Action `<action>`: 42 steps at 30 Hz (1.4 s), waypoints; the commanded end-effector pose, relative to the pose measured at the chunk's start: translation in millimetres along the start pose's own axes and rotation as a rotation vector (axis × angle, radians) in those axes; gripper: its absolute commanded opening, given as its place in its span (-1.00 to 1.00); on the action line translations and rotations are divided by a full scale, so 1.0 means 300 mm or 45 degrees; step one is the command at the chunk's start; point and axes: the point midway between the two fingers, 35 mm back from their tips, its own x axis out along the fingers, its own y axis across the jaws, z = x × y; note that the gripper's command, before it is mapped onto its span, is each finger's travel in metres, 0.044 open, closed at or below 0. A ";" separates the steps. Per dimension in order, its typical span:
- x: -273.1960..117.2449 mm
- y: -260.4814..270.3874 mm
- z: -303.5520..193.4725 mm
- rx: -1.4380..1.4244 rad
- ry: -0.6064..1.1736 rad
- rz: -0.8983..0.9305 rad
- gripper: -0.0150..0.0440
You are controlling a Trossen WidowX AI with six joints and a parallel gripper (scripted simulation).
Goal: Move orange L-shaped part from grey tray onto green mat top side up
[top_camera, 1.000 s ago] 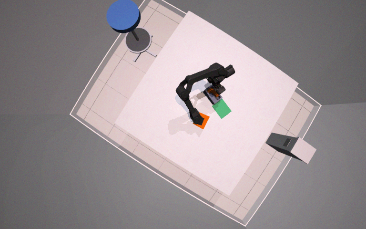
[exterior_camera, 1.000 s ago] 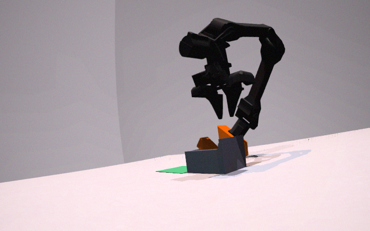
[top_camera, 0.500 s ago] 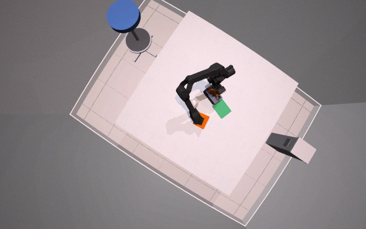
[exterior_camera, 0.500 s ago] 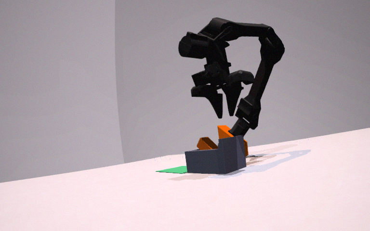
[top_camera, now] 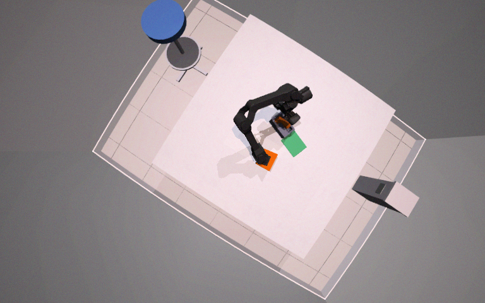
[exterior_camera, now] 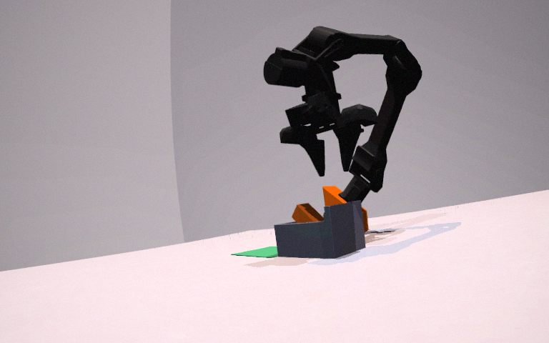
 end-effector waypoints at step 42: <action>0.110 -0.246 0.001 -1.880 0.024 0.006 0.46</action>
